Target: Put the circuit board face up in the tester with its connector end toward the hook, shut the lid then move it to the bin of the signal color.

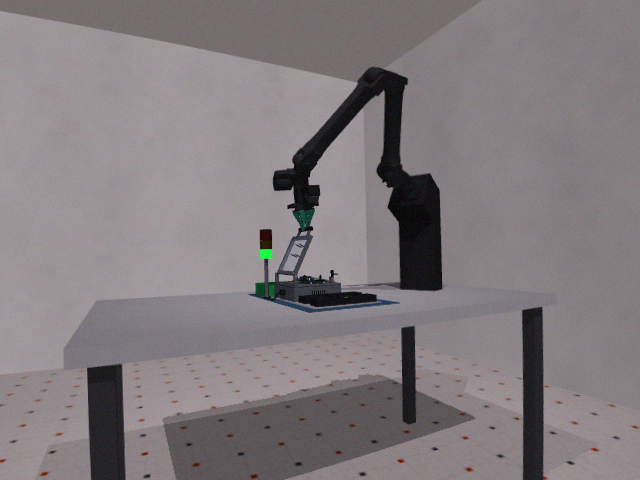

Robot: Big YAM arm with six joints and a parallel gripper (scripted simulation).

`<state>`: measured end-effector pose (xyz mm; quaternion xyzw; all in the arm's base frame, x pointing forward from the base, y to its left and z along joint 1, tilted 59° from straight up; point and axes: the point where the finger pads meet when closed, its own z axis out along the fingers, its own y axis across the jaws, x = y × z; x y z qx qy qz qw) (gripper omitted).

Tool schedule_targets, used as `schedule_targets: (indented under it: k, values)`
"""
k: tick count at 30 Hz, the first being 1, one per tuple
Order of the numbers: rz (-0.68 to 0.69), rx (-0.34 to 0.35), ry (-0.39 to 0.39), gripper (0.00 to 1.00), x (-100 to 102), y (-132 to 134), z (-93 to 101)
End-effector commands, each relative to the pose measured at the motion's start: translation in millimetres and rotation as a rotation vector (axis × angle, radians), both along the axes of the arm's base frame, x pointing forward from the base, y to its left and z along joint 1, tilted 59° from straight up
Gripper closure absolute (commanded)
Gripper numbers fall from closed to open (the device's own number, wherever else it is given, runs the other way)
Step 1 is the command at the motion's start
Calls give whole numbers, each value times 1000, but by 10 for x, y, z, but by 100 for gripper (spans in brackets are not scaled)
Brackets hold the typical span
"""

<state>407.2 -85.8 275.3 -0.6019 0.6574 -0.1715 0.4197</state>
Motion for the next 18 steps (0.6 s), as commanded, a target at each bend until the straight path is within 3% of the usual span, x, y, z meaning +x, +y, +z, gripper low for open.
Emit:
schedule_targets:
  k: [1,18]
  values:
    - [-23,-36,-128,100,292,-172,653]
    - [-19,-35,-129,100,307,-162,677]
